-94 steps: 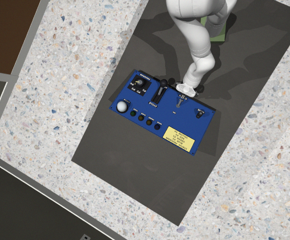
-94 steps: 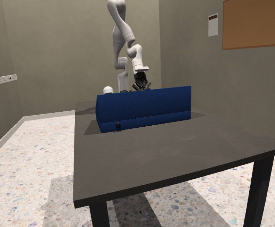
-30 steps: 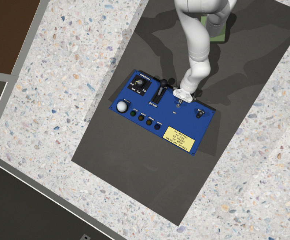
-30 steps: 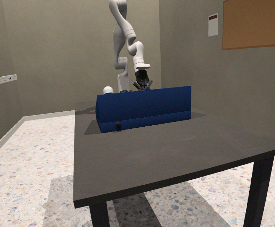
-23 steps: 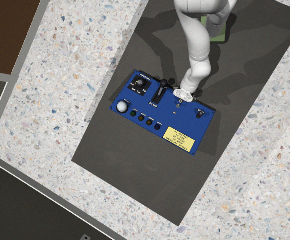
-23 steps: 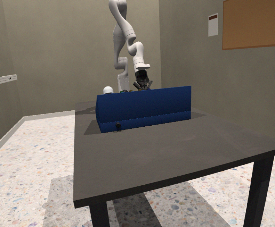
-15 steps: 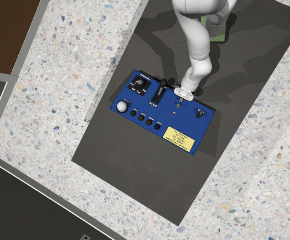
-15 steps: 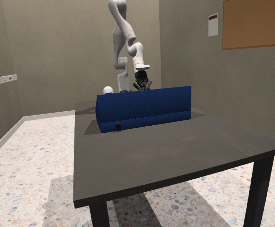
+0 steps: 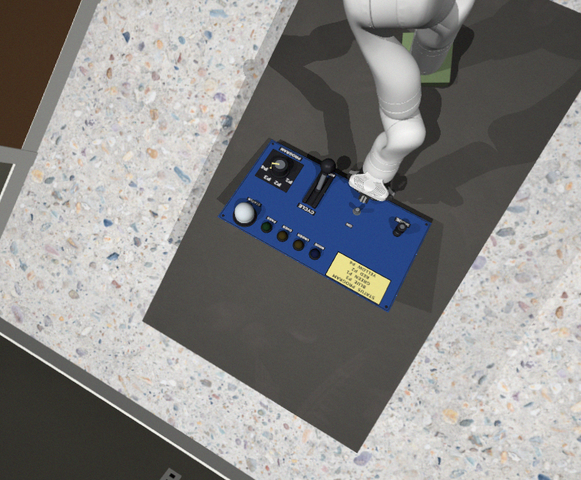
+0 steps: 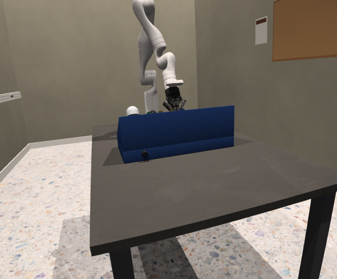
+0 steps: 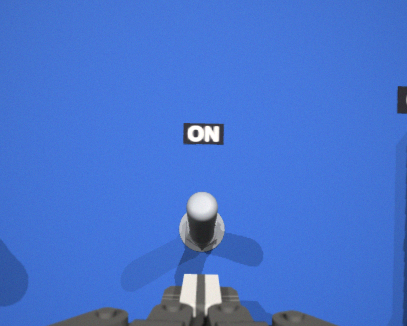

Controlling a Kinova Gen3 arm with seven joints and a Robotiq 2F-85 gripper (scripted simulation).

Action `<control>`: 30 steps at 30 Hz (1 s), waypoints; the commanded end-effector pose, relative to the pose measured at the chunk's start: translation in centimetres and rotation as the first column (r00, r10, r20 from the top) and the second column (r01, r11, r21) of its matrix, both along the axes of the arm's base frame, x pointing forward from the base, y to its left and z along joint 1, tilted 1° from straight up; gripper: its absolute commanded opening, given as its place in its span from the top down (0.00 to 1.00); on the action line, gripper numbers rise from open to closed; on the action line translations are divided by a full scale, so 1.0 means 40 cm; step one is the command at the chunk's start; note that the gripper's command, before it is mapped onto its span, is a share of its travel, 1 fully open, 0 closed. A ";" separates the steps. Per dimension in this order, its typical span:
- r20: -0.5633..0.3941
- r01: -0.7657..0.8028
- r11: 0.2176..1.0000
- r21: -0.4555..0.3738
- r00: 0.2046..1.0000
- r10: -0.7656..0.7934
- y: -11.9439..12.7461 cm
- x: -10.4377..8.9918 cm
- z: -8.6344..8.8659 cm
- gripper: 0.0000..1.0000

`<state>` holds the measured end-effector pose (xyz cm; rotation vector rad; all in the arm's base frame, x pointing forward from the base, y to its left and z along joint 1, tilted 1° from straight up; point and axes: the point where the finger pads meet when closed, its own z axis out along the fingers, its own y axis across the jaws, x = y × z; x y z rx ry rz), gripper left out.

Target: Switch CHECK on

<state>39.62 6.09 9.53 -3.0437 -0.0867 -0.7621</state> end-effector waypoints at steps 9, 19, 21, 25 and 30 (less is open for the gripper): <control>0.001 0.000 1.000 0.000 1.000 0.000 0.000 -0.005 0.013 0.90; 0.001 0.000 1.000 0.000 1.000 0.000 0.000 -0.014 0.030 0.90; 0.001 0.000 1.000 0.000 1.000 0.000 0.000 -0.017 0.035 0.90; 0.001 0.000 1.000 0.000 1.000 0.000 -0.001 -0.023 0.046 0.90; 0.001 0.000 1.000 0.000 1.000 0.000 -0.001 -0.028 0.055 0.90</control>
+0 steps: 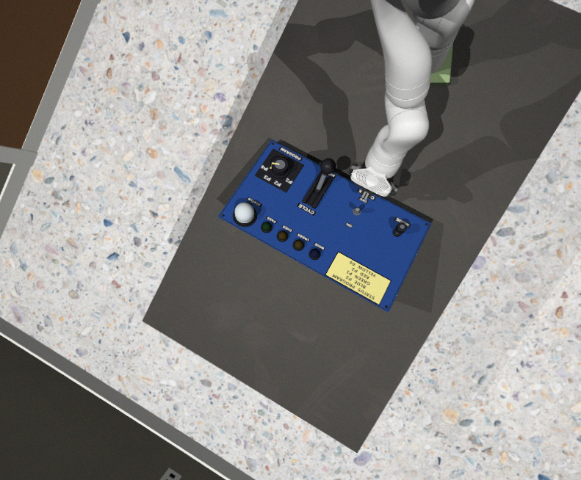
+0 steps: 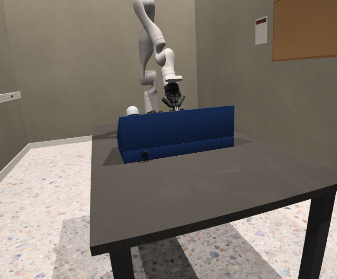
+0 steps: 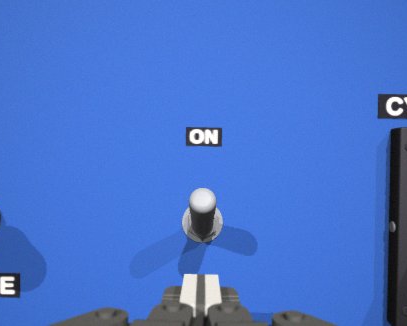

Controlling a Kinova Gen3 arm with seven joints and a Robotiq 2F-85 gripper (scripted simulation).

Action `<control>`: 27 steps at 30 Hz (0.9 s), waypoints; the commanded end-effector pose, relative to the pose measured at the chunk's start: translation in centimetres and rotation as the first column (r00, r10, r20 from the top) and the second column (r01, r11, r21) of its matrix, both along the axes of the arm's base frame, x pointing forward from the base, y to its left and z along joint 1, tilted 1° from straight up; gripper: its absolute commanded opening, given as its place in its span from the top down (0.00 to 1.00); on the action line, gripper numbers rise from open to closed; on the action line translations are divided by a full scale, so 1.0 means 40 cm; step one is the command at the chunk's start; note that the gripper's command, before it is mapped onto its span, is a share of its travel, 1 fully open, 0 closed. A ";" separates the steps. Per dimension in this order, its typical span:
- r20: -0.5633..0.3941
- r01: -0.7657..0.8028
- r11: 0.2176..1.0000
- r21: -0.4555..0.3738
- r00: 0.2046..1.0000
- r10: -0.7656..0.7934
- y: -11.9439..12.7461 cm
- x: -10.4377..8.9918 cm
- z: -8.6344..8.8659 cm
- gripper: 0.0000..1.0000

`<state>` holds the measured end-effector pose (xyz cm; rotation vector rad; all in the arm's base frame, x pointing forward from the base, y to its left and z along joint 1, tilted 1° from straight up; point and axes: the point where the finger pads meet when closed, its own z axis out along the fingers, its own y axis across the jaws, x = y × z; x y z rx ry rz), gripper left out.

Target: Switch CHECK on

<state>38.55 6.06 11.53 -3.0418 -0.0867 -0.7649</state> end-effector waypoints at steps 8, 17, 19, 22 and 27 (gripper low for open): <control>-0.001 0.000 1.000 -0.001 1.000 0.000 -0.001 -0.014 0.029 0.90; -0.001 0.000 1.000 -0.001 1.000 0.000 -0.001 -0.025 0.049 0.90; -0.001 0.000 1.000 -0.001 1.000 0.000 -0.001 -0.028 0.055 0.90; -0.001 0.000 1.000 -0.001 1.000 0.000 -0.001 -0.032 0.063 0.90; -0.001 0.000 1.000 -0.001 1.000 0.000 -0.001 -0.039 0.076 0.90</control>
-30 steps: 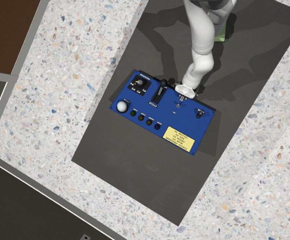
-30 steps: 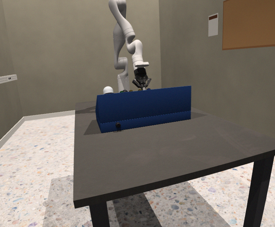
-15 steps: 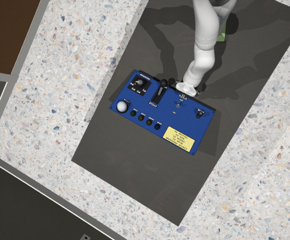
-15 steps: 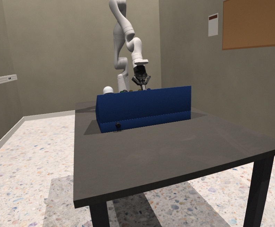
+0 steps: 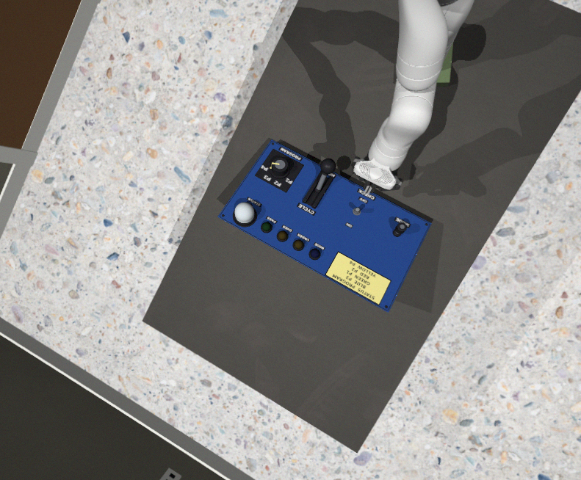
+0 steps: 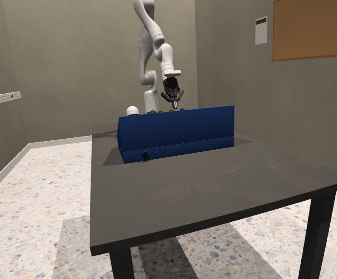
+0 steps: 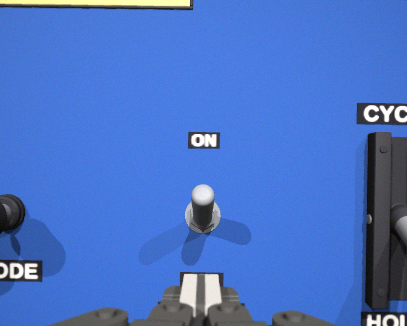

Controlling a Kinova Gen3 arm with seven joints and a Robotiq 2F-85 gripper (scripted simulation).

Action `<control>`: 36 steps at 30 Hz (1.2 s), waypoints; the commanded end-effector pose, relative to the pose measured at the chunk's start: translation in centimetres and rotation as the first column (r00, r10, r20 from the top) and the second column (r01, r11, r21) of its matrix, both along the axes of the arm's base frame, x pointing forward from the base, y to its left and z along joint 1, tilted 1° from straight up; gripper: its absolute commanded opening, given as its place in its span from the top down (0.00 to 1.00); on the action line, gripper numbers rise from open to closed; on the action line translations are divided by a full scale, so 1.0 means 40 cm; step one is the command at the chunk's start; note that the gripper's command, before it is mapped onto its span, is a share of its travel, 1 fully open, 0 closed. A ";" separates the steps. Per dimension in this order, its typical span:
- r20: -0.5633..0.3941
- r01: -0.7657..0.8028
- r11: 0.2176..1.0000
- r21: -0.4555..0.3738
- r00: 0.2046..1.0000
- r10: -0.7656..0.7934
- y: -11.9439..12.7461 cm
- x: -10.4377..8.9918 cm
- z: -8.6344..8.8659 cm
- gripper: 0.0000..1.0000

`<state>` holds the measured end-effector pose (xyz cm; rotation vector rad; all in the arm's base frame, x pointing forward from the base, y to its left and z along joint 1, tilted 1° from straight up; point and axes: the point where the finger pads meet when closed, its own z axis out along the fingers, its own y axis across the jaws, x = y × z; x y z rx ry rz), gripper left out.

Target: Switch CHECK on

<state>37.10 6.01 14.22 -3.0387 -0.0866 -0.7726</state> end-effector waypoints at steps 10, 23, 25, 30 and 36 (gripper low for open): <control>-0.006 0.001 1.000 -0.002 1.000 -0.001 -0.001 -0.014 0.029 0.90; -0.006 0.001 1.000 -0.002 1.000 -0.001 -0.001 -0.029 0.057 0.90; -0.006 0.001 1.000 -0.002 1.000 -0.001 -0.001 -0.031 0.062 0.90; -0.006 0.001 1.000 -0.002 1.000 -0.001 -0.001 -0.038 0.074 0.90; -0.006 0.001 1.000 -0.002 1.000 -0.001 -0.001 -0.045 0.088 0.90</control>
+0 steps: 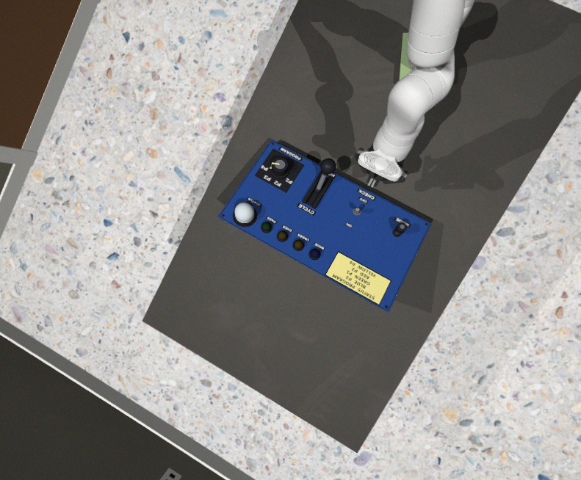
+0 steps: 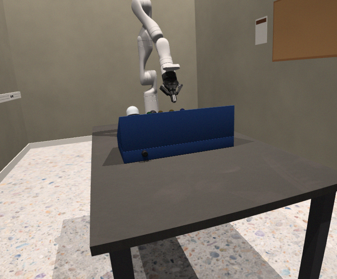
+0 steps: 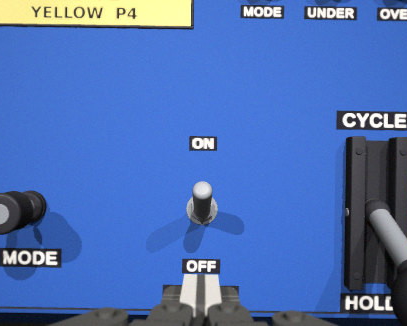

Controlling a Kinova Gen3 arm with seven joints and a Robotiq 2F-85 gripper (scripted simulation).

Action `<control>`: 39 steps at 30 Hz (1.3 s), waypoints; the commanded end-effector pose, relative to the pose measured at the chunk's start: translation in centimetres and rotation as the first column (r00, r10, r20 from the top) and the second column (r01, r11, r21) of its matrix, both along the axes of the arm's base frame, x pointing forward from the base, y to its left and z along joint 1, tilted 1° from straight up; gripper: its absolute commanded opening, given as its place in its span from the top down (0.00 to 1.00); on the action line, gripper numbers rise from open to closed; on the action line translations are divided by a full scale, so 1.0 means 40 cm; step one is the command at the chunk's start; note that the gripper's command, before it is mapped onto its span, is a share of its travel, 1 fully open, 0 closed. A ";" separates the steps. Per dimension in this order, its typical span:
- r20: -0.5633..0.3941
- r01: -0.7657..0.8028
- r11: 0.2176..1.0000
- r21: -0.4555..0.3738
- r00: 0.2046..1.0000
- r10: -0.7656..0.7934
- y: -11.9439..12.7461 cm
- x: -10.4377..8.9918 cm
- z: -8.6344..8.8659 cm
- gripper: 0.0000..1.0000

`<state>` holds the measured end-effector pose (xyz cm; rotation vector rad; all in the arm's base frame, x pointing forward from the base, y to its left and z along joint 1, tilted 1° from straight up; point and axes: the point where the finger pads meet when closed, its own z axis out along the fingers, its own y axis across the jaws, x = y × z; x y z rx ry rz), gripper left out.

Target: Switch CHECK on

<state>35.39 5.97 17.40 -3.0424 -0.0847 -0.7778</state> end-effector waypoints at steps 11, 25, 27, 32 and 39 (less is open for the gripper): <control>-0.009 -0.002 1.000 0.002 1.000 0.002 -0.001 -0.012 0.026 0.90; -0.009 -0.002 1.000 0.002 1.000 0.002 -0.001 -0.022 0.045 0.90; -0.009 -0.002 1.000 0.002 1.000 0.002 -0.001 -0.023 0.047 0.90; -0.009 -0.002 1.000 0.002 1.000 0.002 -0.001 -0.026 0.052 0.90; -0.009 -0.002 1.000 0.002 1.000 0.002 -0.001 -0.028 0.056 0.90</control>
